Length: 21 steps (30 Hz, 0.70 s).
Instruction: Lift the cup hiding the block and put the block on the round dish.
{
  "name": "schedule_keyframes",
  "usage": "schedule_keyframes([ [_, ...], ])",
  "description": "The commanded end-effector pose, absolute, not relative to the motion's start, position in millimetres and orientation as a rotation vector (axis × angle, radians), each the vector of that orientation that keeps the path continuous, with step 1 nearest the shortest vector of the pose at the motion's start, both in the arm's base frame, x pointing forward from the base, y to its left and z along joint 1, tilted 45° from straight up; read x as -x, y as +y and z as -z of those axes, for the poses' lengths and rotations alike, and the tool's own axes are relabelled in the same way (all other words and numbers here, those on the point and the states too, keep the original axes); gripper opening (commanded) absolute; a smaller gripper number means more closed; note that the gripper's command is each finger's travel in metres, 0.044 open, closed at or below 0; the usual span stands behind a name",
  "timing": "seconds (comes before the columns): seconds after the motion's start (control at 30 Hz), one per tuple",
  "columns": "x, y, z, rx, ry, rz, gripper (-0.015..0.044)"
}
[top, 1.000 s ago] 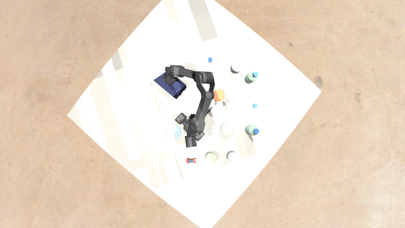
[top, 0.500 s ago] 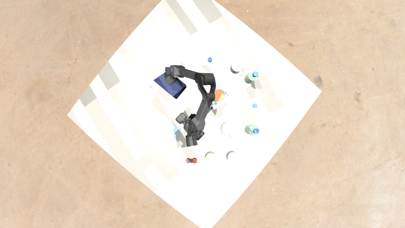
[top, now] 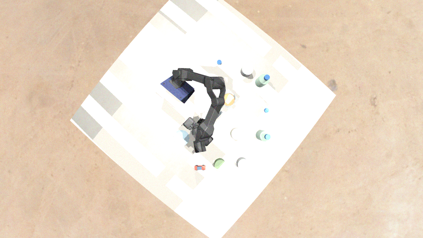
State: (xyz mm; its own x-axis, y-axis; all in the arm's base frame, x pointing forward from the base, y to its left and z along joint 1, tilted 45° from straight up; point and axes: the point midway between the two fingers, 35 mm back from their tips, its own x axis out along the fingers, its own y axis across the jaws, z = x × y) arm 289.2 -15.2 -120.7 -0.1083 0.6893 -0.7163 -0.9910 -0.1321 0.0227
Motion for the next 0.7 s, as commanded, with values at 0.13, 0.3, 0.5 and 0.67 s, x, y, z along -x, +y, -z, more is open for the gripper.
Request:
schedule_keyframes([
  [0.13, -288.2, -14.0, 121.2, 0.654, 0.612, -1.611, 0.0287],
  [0.3, -289.2, -16.2, 119.4, 0.655, 0.613, -1.611, 0.0156],
  [0.5, -291.4, -21.5, 115.0, 0.656, 0.614, -1.61, 0.0],
  [0.67, -293.2, -25.9, 111.3, 0.656, 0.615, -1.61, 0.0],
])
